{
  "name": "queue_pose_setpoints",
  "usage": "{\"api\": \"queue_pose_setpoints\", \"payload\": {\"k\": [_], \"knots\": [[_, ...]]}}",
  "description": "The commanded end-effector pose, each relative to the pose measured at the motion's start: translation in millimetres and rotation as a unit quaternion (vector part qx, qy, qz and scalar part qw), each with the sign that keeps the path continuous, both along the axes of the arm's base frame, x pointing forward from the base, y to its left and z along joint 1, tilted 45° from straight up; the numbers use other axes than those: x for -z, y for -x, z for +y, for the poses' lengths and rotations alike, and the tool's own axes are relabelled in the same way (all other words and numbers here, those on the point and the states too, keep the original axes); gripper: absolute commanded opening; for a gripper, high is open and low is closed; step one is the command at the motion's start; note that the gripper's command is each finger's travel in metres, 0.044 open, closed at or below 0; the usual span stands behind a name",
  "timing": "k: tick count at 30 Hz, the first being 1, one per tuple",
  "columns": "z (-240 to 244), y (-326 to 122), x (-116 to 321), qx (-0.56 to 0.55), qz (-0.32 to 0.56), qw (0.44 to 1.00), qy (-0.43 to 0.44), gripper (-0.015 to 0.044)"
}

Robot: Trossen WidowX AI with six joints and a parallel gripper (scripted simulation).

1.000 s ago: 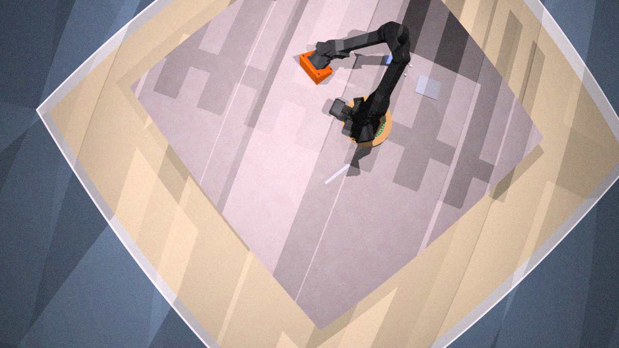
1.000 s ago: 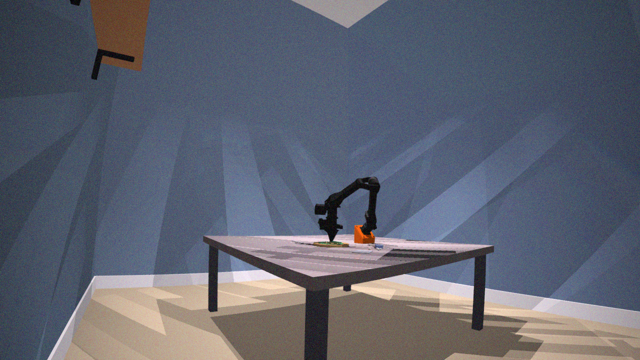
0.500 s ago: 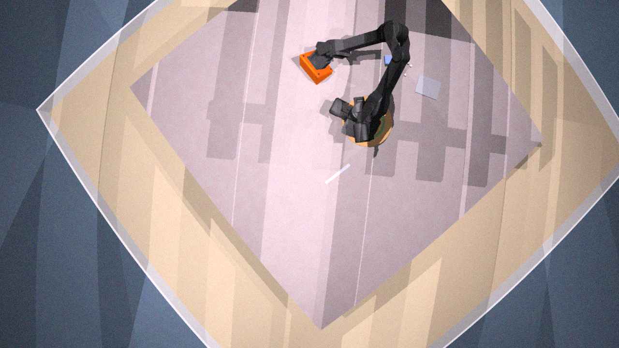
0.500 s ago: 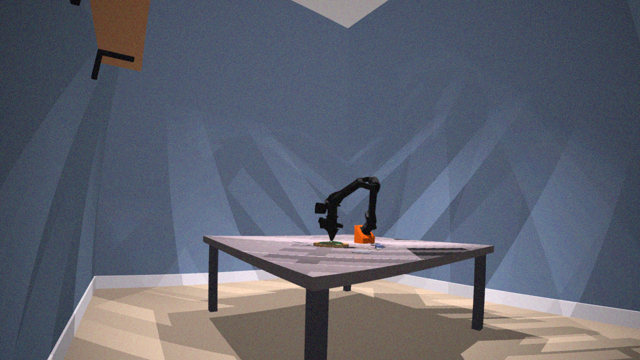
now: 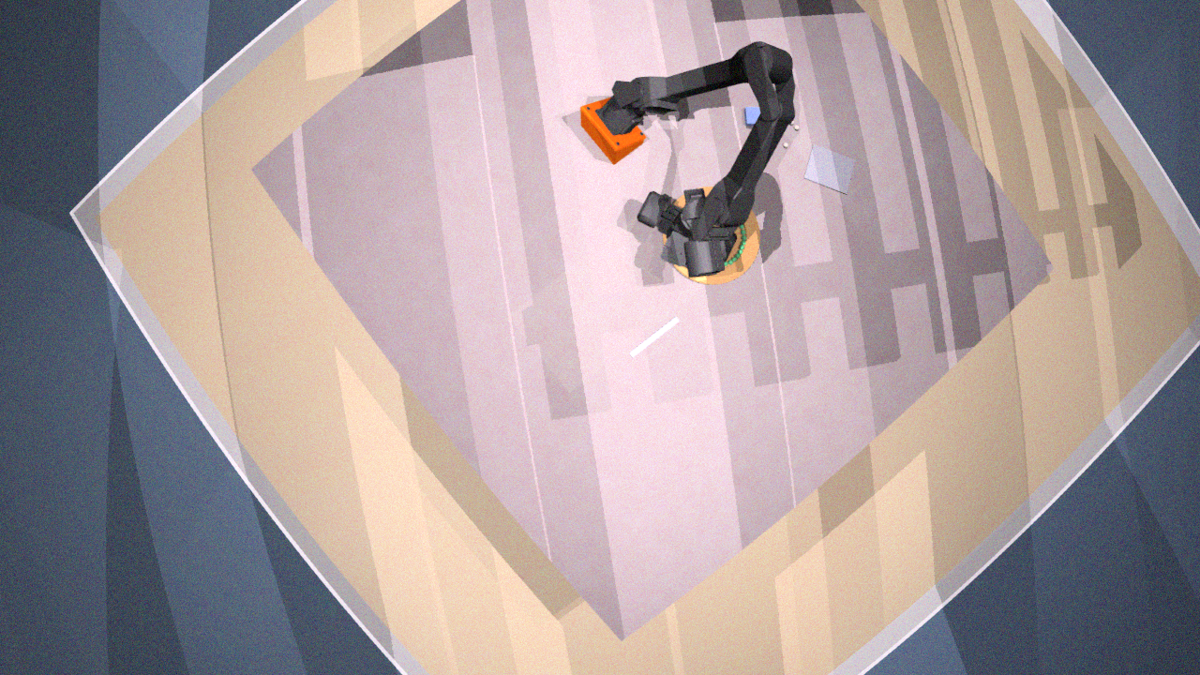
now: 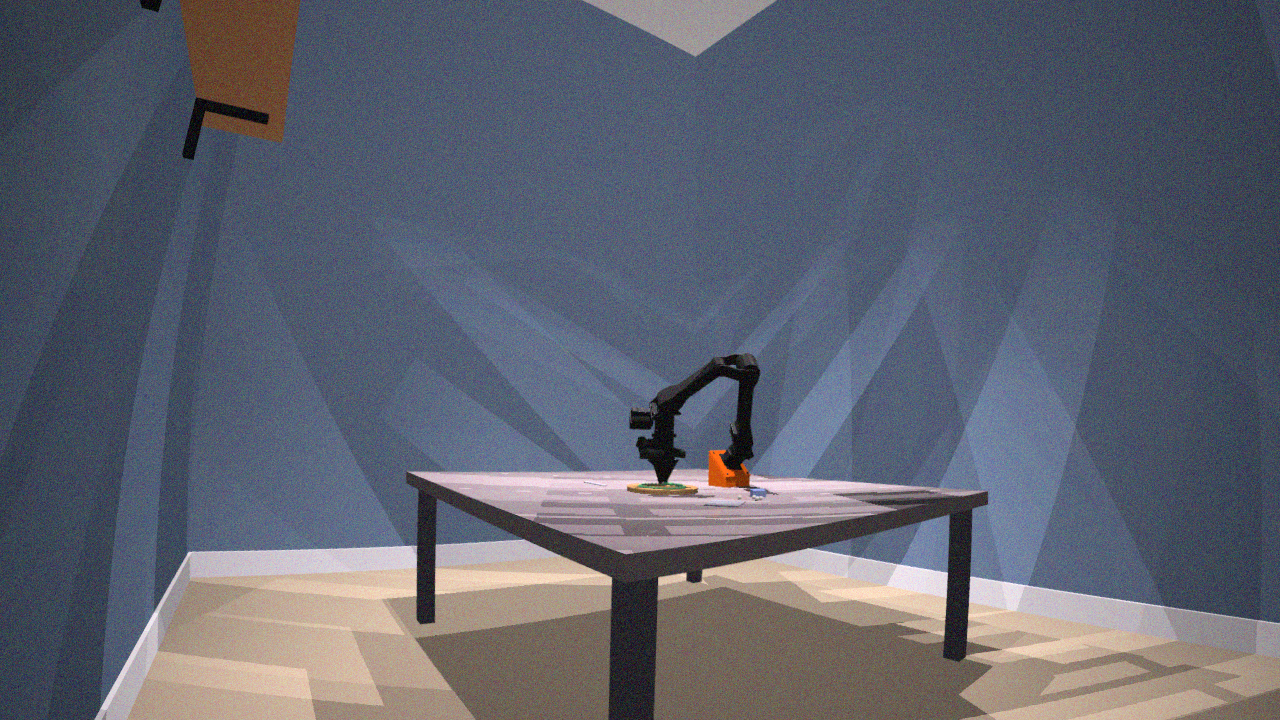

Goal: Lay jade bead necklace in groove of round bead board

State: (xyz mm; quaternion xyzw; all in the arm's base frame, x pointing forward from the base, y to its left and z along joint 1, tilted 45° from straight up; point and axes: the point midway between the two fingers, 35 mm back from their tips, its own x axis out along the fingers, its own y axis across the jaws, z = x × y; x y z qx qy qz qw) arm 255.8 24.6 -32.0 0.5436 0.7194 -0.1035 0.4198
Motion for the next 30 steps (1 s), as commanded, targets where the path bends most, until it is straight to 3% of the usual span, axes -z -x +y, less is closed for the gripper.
{"api": "queue_pose_setpoints", "payload": {"k": [1,10,28,30], "knots": [[0,0,0,0.0,-0.001,1.0,0.0,0.021],[-1,1,-2,0.002,0.004,1.0,-0.001,0.044],[-5,1,-6,0.002,0.004,1.0,-0.001,0.044],[-3,0,-11,0.011,0.012,1.0,0.0,0.0387]]}}
